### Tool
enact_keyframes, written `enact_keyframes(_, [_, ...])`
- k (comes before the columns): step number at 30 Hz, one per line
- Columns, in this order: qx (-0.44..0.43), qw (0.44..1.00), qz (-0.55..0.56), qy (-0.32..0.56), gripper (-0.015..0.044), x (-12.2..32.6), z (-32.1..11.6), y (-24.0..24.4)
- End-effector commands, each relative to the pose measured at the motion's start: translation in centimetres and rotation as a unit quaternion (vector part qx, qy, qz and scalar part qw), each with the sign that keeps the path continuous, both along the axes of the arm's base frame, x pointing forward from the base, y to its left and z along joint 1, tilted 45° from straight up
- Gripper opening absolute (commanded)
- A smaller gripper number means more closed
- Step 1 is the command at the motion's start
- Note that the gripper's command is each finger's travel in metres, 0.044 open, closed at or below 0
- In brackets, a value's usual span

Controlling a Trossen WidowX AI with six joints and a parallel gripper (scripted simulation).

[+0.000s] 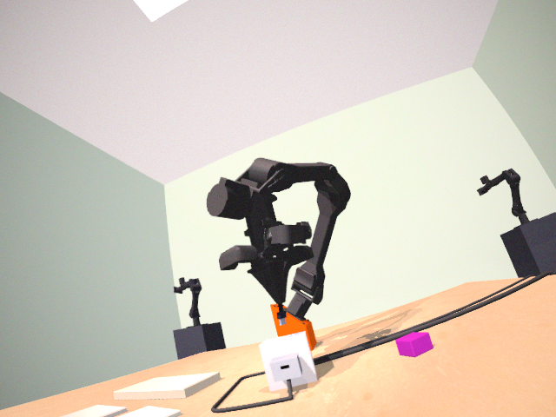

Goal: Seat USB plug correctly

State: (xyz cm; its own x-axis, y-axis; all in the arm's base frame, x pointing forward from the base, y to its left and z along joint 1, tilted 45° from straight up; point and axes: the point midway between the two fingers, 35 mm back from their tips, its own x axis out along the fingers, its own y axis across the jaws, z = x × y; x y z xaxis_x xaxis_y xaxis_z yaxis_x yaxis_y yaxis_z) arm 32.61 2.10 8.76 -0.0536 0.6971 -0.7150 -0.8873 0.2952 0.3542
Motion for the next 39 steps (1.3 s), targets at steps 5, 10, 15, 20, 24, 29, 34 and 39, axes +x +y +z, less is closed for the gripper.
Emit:
enact_keyframes(5, [0.006, 0.994, 0.076, -0.073, 0.0000, -0.03, -0.04, 0.05])
enact_keyframes(10, [0.009, 0.985, 0.122, -0.118, 0.0000, -0.03, -0.05, 0.05])
enact_keyframes(15, [0.013, 0.972, 0.168, -0.163, 0.0000, -0.03, -0.05, 0.05])
enact_keyframes(20, [0.016, 0.955, 0.213, -0.207, 0.0000, -0.03, -0.05, 0.05])
enact_keyframes(24, [0.018, 0.944, 0.236, -0.229, 0.0000, -0.03, -0.05, 0.05])
enact_keyframes(29, [0.018, 0.944, 0.236, -0.229, 0.0000, -0.03, -0.05, 0.05])
enact_keyframes(34, [0.018, 0.944, 0.236, -0.229, 0.0000, -0.03, -0.05, 0.05])
enact_keyframes(39, [0.019, 0.945, 0.233, -0.228, 0.0000, -0.01, 0.00, 0.05])
